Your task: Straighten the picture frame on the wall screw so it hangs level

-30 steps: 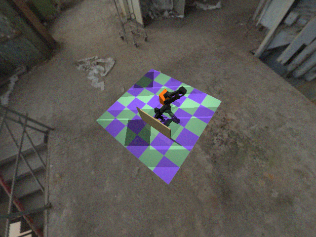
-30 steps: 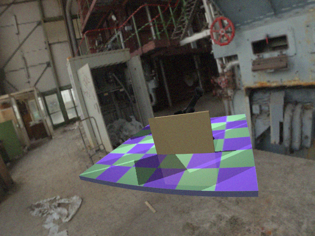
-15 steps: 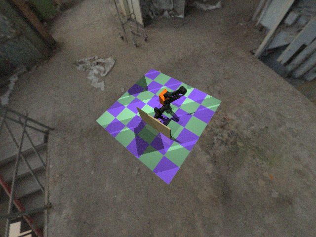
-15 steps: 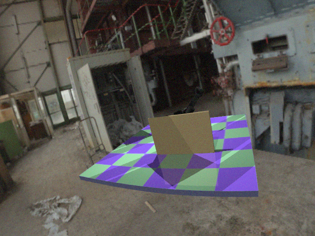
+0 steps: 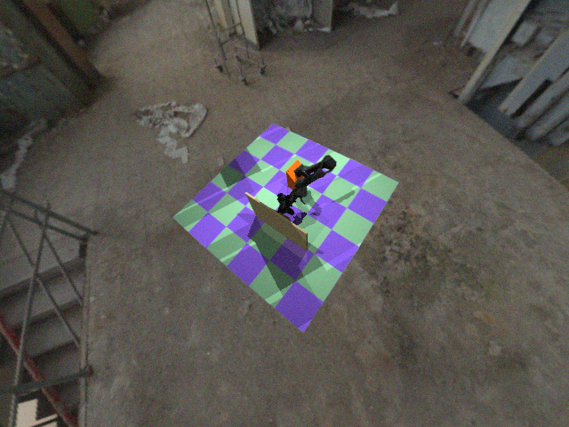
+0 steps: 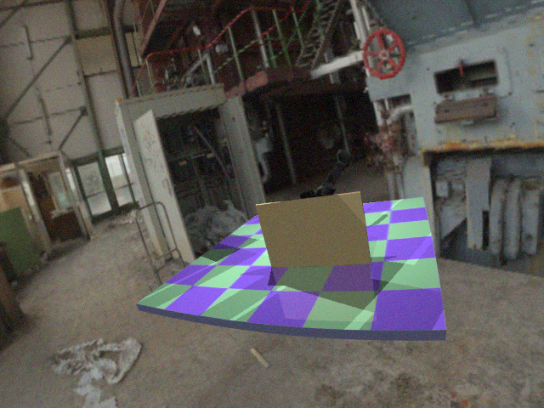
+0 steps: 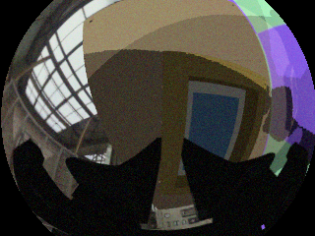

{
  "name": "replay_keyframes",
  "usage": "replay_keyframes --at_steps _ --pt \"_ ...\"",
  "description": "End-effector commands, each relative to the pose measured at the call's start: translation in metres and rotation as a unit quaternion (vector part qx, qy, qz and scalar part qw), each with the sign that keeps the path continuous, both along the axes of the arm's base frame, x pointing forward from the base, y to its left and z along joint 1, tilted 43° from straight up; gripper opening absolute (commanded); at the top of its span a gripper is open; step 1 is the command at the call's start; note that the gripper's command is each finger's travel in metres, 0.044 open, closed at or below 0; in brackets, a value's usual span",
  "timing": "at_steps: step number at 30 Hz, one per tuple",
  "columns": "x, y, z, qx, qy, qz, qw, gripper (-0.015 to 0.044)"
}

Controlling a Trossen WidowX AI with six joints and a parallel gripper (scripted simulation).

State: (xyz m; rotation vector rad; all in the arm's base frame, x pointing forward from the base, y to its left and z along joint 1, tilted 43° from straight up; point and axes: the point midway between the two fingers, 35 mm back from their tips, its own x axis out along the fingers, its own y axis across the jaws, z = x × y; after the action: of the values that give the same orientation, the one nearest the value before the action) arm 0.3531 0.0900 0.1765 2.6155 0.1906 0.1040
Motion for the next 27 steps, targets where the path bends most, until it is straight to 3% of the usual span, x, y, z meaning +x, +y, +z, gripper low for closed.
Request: replay_keyframes --at_steps 1,27 --pt "0.0005 -0.0021 0.0019 0.000 -0.005 -0.006 1.000 0.0000" --pt "0.0004 -0.0018 0.0046 0.000 -0.005 -0.006 1.000 0.0000"
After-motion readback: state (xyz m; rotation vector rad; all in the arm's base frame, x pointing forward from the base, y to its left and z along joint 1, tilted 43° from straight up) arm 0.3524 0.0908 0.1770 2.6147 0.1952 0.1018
